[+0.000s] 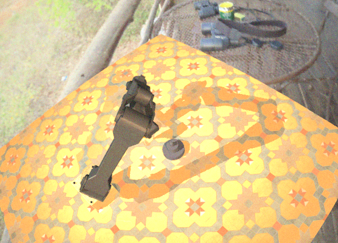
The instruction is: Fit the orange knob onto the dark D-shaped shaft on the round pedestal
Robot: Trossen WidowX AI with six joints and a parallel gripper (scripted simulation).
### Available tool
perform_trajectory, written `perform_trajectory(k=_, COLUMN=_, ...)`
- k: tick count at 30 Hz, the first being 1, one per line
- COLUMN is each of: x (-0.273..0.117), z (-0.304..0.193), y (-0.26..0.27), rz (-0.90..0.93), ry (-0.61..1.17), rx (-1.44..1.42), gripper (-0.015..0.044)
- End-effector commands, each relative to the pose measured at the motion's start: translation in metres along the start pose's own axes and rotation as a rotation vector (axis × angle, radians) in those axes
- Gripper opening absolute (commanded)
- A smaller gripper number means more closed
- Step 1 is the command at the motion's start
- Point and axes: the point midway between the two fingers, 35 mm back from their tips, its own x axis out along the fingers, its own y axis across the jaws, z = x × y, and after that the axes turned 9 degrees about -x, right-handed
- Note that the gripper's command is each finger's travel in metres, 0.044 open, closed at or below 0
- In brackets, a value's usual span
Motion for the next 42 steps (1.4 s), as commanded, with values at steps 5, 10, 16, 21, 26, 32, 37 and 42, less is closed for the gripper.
perform_trajectory(k=5, x=0.004, z=-0.002, y=-0.001, rz=-0.008, ry=0.0, rx=-0.009, gripper=0.0309)
perform_trajectory(k=10, x=0.004, z=-0.002, y=-0.001, rz=-0.008, ry=0.0, rx=-0.009, gripper=0.0177)
perform_trajectory(k=16, x=0.004, z=-0.002, y=-0.001, rz=-0.008, ry=0.0, rx=-0.009, gripper=0.0137)
perform_trajectory(k=21, x=-0.003, z=0.0, y=0.001, rz=-0.006, ry=0.0, rx=-0.01, gripper=0.0026)
perform_trajectory(k=26, x=-0.031, z=0.006, y=0.005, rz=-0.001, ry=-0.001, rx=-0.011, gripper=0.0)
perform_trajectory(k=32, x=-0.066, z=0.009, y=0.009, rz=0.001, ry=-0.002, rx=-0.011, gripper=0.0)
perform_trajectory(k=37, x=-0.097, z=0.008, y=0.01, rz=0.001, ry=-0.001, rx=-0.011, gripper=0.0)
perform_trajectory(k=42, x=-0.127, z=0.005, y=0.01, rz=-0.001, ry=0.0, rx=-0.011, gripper=0.0)
